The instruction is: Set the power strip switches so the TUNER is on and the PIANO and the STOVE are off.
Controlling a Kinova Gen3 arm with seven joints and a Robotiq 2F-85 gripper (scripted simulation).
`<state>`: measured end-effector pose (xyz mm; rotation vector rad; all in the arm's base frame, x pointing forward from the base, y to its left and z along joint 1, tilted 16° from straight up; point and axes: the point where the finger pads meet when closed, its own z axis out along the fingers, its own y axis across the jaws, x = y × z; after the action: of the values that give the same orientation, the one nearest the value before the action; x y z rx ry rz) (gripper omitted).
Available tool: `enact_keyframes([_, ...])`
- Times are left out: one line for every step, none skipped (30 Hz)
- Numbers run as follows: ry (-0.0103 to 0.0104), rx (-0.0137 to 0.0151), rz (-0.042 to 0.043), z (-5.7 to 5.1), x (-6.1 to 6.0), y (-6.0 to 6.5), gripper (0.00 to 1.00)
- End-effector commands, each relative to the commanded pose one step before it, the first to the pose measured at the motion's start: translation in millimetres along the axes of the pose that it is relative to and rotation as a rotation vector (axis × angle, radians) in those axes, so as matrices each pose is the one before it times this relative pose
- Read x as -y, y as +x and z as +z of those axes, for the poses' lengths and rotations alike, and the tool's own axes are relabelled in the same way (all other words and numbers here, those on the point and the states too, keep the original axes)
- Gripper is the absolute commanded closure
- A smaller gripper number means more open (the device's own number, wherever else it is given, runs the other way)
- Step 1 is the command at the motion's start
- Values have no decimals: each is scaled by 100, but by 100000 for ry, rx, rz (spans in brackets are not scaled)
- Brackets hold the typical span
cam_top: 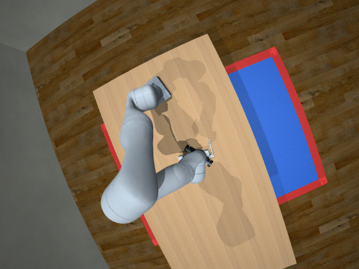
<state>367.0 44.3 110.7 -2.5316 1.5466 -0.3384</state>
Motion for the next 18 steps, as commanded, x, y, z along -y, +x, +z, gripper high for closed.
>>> enact_keyframes([845,141,565,14,406,-53,0])
enact_keyframes([-753,-204,-479,-57,-375,72,0])
enact_keyframes([0,0,0,0,0,0,0])
enact_keyframes([0,0,0,0,0,0,0])
enact_keyframes([-84,7,625,-42,-30,23,0])
enact_keyframes([-67,-191,836,-107,-26,109,0])
enact_keyframes([-81,-206,928,-129,-6,97,0])
enact_keyframes([104,-127,1591,-156,51,146,0])
enact_keyframes([26,-139,2122,-202,-2,176,0])
enact_keyframes([-33,-146,2654,-250,-42,205,0])
enact_keyframes([-38,-151,3149,-299,-47,236,0])
enact_keyframes([-41,-141,3358,-344,-51,257,0])
enact_keyframes([-43,-116,3394,-381,-52,267,0])
enact_keyframes([-44,-77,3605,-411,-52,267,0])
enact_keyframes([-43,-27,4194,-431,-51,256,0])
enact_keyframes([-41,29,4382,-440,-47,237,0])
enact_keyframes([-39,86,4351,-439,-41,210,0])
enact_keyframes([-36,139,4218,-428,-36,179,0])
